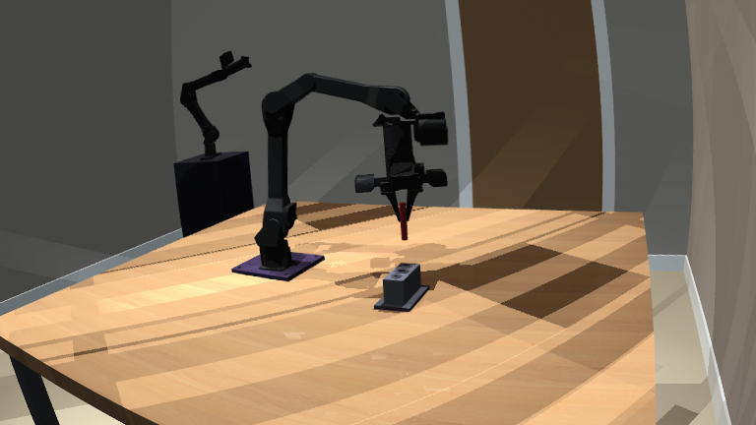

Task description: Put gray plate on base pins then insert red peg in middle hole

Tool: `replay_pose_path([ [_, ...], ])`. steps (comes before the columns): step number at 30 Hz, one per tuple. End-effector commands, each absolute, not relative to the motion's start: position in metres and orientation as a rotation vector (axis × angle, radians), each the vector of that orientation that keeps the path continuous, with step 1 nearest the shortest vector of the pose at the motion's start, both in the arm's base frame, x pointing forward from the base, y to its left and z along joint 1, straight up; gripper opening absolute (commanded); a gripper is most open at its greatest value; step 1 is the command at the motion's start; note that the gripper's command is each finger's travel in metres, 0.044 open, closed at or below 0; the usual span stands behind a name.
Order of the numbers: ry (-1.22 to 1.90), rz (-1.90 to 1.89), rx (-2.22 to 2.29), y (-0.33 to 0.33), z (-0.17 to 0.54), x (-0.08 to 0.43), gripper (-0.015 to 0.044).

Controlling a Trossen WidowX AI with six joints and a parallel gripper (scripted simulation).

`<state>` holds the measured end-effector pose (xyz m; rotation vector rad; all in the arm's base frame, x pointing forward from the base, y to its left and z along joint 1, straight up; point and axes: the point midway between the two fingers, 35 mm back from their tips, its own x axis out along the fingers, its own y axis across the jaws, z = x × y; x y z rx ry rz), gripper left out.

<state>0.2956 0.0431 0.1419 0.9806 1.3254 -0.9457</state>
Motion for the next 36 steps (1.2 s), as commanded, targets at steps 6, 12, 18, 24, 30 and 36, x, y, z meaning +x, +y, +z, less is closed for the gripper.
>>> replay_pose_path([
  [6,1.325,-0.941,0.984,0.022,0.143,0.308,0.0000],
  [12,1.325,-0.941,0.980,0.005,0.143,0.314,0.0000],
  [18,1.325,-0.942,0.975,-0.012,0.144,0.319,0.0000],
  [24,1.326,-0.942,0.971,-0.031,0.144,0.324,0.0000],
  [30,1.326,-0.942,0.966,-0.049,0.145,0.327,0.0000],
  [36,1.326,-0.944,0.961,-0.068,0.145,0.330,0.0000],
])
